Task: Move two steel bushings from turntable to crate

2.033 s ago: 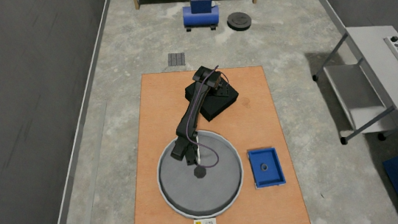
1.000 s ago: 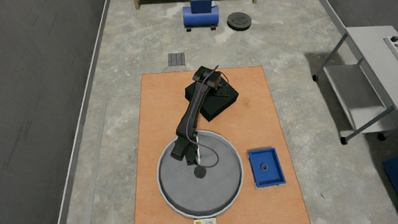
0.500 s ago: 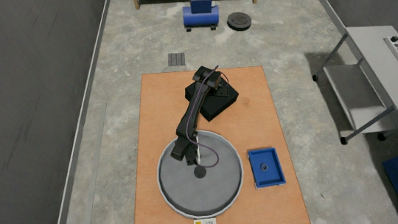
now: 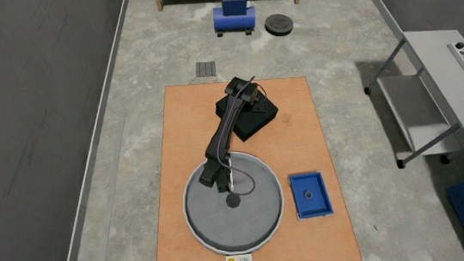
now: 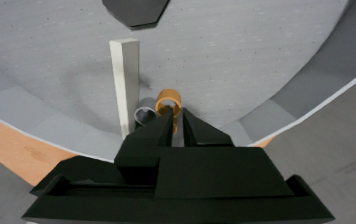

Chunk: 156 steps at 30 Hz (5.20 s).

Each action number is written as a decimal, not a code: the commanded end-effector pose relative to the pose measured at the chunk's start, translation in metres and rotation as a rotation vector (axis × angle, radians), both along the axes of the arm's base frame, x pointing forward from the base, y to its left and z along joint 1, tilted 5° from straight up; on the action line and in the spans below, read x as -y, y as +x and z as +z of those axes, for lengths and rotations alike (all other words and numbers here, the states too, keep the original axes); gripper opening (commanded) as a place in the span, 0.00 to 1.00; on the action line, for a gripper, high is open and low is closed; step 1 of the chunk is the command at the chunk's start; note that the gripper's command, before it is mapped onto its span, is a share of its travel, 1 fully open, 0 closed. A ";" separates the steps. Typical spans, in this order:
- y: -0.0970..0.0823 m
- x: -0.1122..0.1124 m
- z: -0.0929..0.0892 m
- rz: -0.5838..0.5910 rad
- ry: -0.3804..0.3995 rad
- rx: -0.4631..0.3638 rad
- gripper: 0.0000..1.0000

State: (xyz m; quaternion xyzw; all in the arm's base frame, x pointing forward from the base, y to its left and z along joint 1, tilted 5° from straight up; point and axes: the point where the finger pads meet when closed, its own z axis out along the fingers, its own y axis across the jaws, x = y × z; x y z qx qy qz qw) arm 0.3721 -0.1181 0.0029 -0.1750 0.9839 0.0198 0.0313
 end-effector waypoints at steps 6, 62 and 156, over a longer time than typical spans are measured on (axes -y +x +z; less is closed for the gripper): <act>0.010 0.006 0.001 -0.014 0.009 0.028 0.13; 0.014 0.005 0.014 -0.013 -0.001 0.057 0.13; 0.014 0.000 0.004 -0.004 0.008 0.032 0.00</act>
